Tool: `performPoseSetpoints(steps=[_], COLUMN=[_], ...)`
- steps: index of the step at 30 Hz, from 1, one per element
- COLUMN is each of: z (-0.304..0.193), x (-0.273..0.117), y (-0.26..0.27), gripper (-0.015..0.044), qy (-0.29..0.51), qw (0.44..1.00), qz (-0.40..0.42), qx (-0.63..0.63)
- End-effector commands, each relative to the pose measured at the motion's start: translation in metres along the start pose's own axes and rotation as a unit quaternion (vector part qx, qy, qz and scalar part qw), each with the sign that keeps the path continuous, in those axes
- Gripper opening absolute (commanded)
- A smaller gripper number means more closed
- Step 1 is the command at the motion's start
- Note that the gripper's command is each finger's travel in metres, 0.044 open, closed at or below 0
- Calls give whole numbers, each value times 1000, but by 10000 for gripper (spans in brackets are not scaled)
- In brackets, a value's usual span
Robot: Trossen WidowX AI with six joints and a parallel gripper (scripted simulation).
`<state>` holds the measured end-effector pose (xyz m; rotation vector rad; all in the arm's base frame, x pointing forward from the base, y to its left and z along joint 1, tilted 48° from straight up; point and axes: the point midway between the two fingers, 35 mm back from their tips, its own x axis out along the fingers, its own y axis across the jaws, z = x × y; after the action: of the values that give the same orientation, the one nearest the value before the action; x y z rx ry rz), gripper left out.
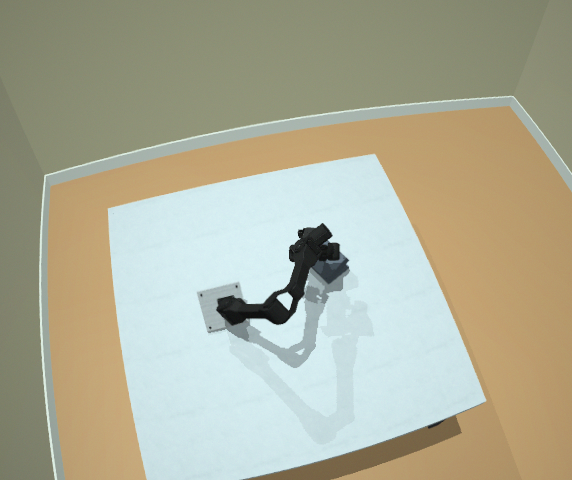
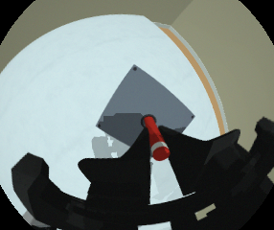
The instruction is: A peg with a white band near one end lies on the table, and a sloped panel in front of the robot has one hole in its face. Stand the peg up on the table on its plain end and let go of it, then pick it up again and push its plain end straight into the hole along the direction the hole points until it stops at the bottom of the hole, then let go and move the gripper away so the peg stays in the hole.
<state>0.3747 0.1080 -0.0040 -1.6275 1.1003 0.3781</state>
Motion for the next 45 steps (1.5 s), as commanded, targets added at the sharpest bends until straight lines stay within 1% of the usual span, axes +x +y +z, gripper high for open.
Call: performPoseSetpoints(steps=[1, 28, 43, 45], z=[0, -1, -1, -1], x=[3, 15, 15, 15], y=[2, 3, 1, 1], gripper=[0, 0, 0, 53], qy=[0, 0, 0, 0], qw=[1000, 1000, 1000, 1000], qz=[2, 2, -1, -1], qx=[-3, -3, 1, 1])
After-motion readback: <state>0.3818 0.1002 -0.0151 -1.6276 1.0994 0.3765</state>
